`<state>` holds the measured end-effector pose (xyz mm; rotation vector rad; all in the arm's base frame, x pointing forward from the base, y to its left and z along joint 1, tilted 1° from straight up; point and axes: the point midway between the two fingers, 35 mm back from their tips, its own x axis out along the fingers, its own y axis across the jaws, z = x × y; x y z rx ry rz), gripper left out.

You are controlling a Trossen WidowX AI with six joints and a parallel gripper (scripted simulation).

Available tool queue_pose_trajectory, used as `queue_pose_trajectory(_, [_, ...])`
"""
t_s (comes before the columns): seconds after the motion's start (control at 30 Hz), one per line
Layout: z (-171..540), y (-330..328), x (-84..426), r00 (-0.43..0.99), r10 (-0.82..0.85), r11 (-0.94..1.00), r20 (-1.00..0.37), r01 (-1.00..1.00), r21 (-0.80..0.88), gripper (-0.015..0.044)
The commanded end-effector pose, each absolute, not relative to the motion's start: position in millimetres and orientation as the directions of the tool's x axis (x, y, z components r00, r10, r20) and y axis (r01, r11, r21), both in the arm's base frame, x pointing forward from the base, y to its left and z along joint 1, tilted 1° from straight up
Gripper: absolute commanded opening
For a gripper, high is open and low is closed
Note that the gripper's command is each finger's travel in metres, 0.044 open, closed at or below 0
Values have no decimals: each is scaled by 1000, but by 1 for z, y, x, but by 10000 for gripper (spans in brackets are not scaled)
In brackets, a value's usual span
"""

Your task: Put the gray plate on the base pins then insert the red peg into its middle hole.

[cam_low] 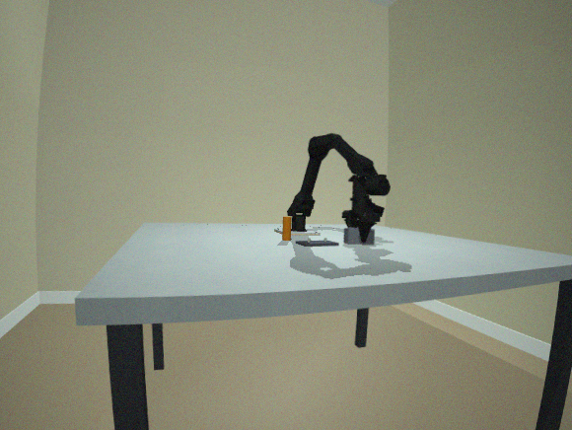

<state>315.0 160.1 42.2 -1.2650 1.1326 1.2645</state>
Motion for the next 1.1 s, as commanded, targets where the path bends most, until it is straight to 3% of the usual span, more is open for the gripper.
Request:
queue_pose_trajectory(0.0, [42, 161, 315, 23, 28, -81, -999, -996, -25, 230])
queue_pose_trajectory(0.17, [42, 161, 315, 23, 28, -81, -999, -996, -25, 99])
queue_pose_trajectory(0.47, [42, 161, 315, 23, 28, -81, -999, -996, -25, 39])
queue_pose_trajectory(0.53, [43, 161, 315, 23, 28, -81, -999, -996, -25, 0])
queue_pose_trajectory(1.07, [91, 162, 324, 22, 31, -69, -999, -997, -24, 0])
